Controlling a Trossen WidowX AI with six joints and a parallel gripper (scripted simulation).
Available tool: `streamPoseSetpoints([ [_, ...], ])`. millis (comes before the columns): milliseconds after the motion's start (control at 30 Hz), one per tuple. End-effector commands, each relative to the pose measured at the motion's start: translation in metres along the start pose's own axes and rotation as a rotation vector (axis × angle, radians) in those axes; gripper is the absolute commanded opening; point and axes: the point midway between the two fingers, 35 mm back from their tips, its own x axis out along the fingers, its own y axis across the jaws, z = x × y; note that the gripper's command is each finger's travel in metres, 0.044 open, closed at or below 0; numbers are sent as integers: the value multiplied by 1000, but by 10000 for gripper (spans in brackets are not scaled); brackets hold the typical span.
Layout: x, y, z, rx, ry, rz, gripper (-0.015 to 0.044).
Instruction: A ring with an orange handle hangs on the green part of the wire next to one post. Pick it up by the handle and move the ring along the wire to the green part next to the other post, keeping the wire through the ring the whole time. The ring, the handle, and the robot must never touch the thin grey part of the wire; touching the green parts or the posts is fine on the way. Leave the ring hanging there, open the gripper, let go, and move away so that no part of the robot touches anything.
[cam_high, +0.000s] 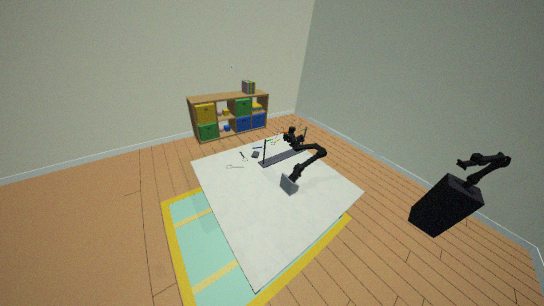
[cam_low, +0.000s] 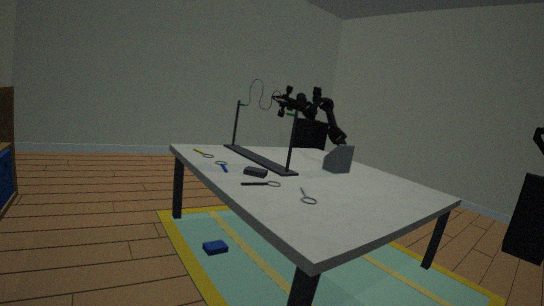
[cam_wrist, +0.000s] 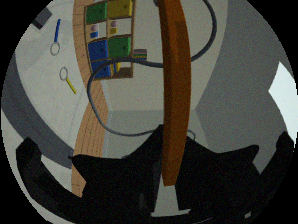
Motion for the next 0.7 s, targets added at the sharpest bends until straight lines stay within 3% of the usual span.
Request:
streamPoseSetpoints([
  [0, 0, 1, -1, -36, -3, -17, -150],
  [667, -5, 42, -1, 130, 20, 74, -150],
])
